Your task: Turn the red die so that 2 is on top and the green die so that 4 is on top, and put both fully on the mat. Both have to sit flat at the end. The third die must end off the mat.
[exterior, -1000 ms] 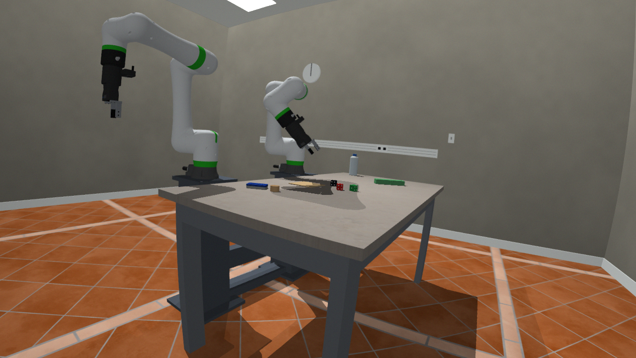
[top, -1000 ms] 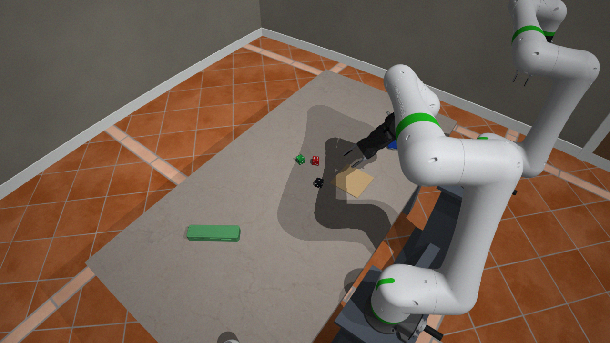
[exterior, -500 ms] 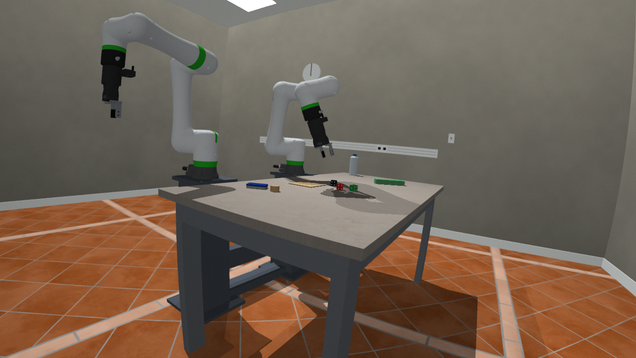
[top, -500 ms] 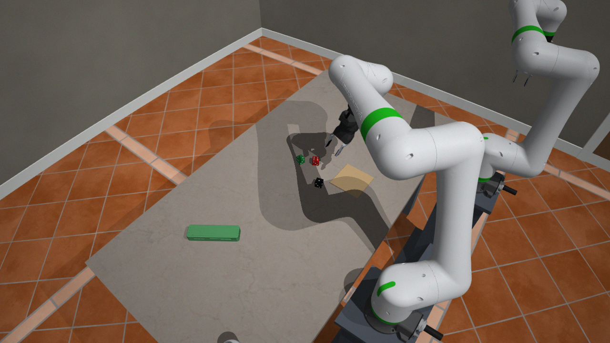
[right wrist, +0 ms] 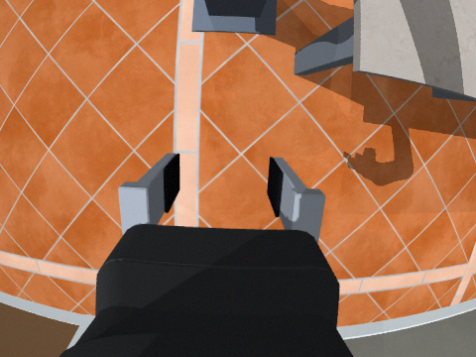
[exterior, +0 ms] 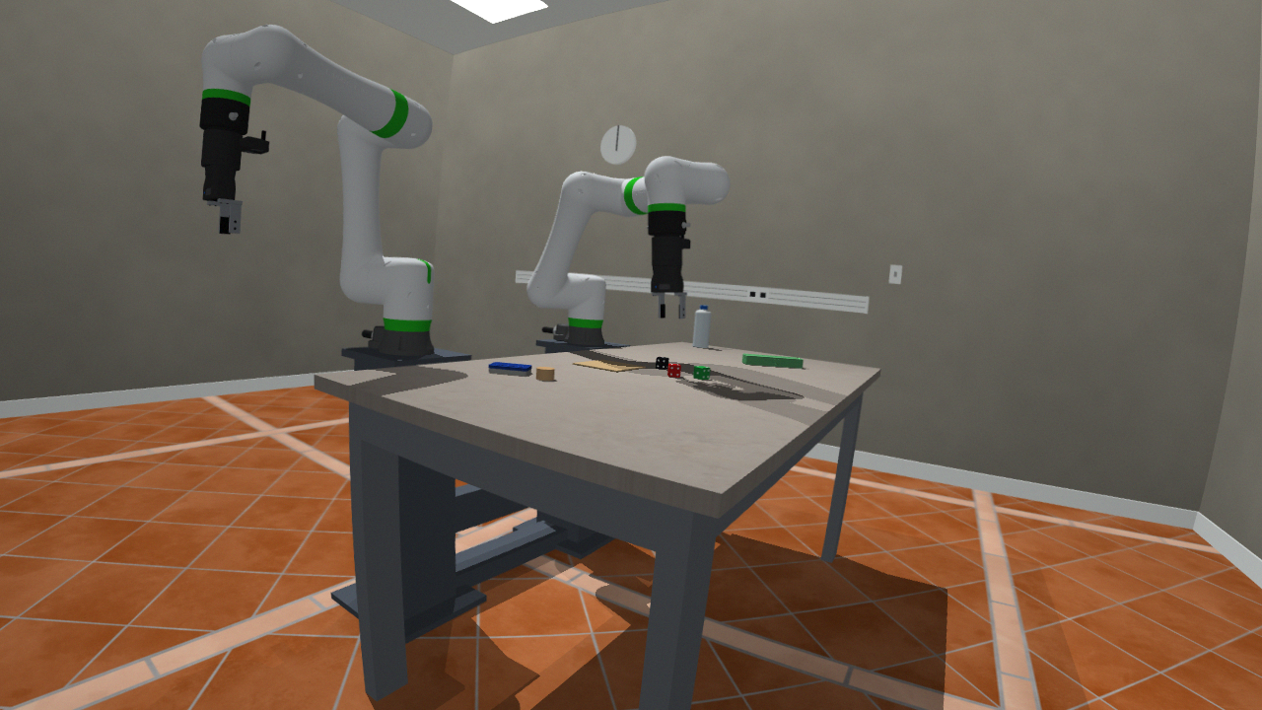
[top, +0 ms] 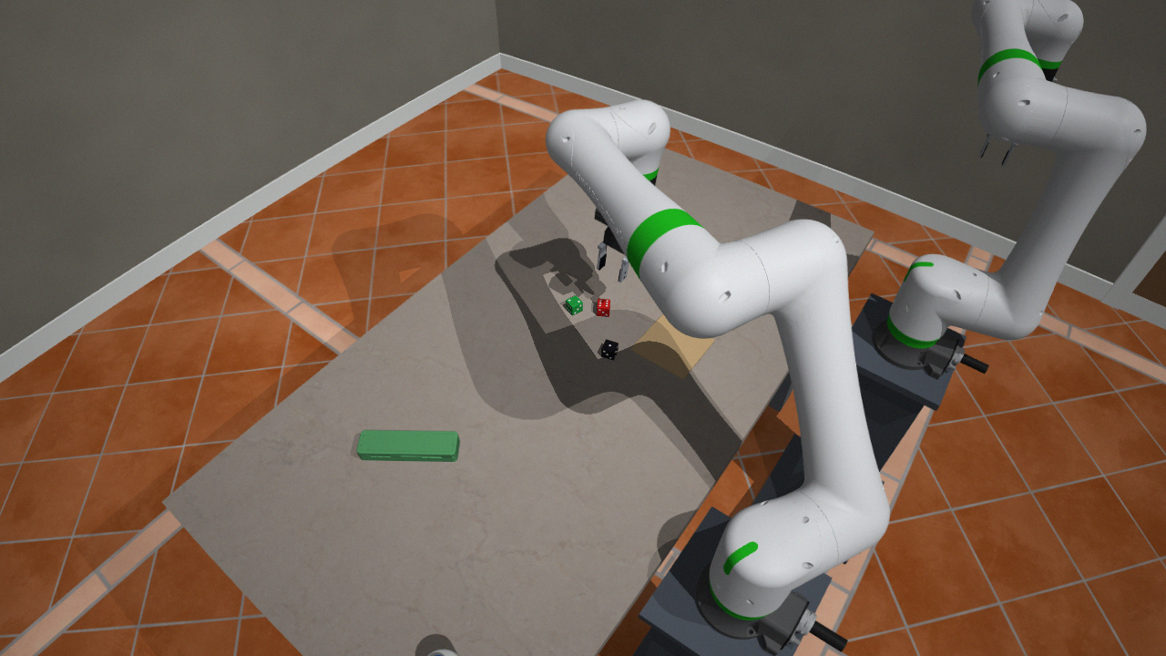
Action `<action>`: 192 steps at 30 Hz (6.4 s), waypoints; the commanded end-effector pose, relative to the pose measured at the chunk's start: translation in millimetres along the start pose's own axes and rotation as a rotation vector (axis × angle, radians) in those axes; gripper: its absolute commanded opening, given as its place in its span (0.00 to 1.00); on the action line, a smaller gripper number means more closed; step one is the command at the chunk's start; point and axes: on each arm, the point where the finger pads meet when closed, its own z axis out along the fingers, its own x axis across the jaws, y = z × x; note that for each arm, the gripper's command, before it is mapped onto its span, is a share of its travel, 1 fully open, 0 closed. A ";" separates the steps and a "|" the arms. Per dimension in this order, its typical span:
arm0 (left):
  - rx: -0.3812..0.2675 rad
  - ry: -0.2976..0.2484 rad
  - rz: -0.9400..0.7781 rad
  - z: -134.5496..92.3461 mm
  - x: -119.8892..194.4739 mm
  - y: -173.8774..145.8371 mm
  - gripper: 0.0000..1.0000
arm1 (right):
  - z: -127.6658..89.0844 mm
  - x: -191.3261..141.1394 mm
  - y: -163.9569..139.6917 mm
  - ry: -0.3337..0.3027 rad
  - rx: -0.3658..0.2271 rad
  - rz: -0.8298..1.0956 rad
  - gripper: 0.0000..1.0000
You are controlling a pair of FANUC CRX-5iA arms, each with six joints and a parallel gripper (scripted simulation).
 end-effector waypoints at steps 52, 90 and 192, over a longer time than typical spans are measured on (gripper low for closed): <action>-0.056 -0.068 -0.017 102.5 16.9 13.0 1.00 | -0.9 -0.2 0.3 0.000 -0.002 0.000 1.00; -0.056 -0.068 -0.017 102.6 16.9 13.0 1.00 | -0.9 -0.2 0.3 0.000 -0.002 0.000 1.00; -0.056 -0.068 -0.017 102.1 -70.3 -83.3 1.00 | -0.9 -0.2 0.3 0.000 -0.002 0.000 1.00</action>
